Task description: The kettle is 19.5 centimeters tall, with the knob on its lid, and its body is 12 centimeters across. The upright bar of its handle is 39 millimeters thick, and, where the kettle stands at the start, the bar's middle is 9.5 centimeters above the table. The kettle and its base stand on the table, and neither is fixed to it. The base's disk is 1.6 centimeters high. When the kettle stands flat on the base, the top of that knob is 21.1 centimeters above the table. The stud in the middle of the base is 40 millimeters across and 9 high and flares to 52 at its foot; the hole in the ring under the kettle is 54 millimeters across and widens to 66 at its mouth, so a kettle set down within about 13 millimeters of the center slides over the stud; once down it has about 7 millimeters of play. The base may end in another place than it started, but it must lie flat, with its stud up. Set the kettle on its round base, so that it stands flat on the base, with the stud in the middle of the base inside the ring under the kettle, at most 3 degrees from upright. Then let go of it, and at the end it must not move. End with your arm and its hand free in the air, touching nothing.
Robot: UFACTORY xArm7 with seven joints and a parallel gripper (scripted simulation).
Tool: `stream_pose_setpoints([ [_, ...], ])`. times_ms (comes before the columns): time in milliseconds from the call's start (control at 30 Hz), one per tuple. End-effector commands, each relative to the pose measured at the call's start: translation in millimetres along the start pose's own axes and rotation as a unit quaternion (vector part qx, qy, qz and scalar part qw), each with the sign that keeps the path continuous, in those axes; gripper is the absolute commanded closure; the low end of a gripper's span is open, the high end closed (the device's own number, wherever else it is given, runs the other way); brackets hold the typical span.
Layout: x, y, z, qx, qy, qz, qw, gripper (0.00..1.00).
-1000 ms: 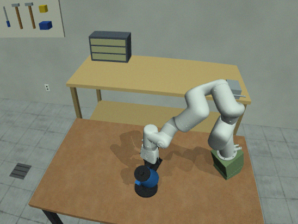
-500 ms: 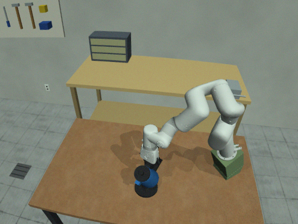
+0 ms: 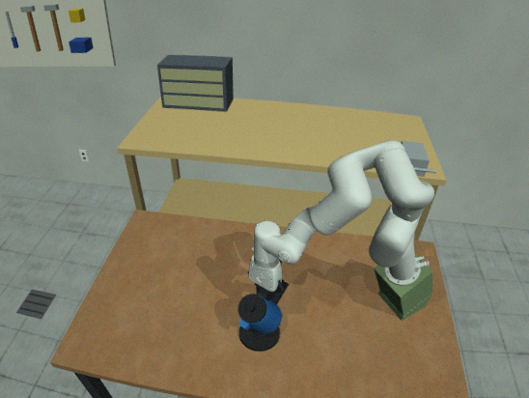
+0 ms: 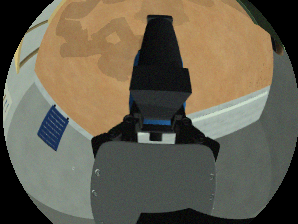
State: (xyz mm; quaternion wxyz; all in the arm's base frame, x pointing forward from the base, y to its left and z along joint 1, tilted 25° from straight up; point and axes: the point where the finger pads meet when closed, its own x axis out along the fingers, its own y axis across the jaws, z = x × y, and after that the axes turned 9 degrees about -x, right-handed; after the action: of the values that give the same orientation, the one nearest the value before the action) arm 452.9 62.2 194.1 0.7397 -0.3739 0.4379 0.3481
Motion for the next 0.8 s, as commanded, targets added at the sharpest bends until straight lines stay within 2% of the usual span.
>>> stream_pose_setpoints([
  [0,-1.1,-1.5,0.6,0.0,-0.001,-0.002,1.0,1.0],
  [767,2.6,-1.5,0.6,0.0,-0.001,-0.002,1.0,1.0],
])
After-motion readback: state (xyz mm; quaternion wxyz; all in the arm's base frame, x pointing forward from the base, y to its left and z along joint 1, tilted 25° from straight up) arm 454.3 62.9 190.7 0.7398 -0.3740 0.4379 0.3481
